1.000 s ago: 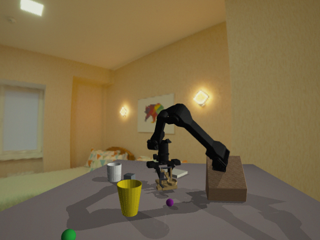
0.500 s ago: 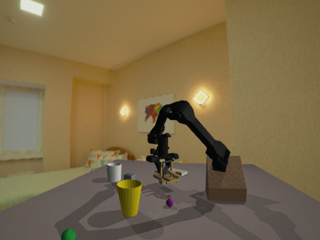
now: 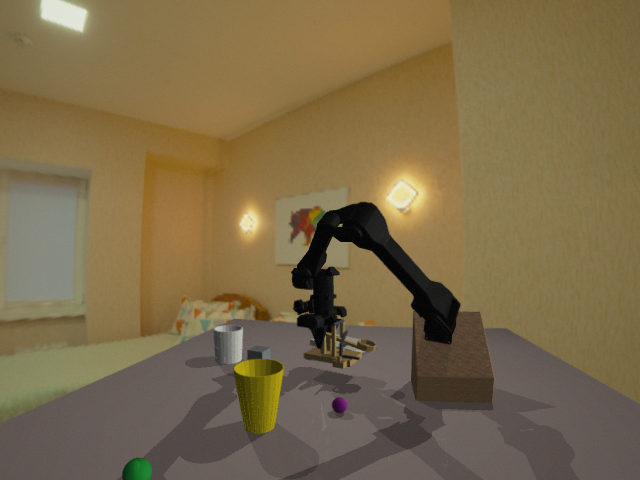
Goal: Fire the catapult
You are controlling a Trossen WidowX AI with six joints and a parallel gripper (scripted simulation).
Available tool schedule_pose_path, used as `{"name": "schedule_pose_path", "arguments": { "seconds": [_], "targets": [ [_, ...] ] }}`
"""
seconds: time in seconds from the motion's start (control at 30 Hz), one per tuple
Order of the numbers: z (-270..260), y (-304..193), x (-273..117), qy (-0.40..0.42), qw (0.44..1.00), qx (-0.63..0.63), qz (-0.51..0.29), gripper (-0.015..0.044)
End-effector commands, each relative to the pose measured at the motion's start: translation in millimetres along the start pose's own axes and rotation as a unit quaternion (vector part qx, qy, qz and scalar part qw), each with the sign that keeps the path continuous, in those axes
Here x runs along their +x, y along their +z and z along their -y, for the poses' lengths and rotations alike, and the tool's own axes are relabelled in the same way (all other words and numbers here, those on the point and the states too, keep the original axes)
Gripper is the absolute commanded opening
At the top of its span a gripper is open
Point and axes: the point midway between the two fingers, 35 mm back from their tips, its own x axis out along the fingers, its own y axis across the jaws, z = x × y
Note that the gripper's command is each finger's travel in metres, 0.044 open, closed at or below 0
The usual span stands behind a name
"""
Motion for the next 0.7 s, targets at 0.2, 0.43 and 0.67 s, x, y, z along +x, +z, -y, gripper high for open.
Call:
{"name": "schedule_pose_path", "arguments": {
  "seconds": [0.2, 0.43, 0.67],
  "targets": [
    [-16.0, 7.4, -4.2, 0.002, 0.996, -0.093, 0.007, 0.0000],
    [-16.1, 7.6, -2.0, 0.002, 0.996, -0.093, 0.007, 0.0000],
    [-16.6, 8.3, 9.6, 0.002, 0.996, -0.093, 0.007, 0.0000]
  ]
}}
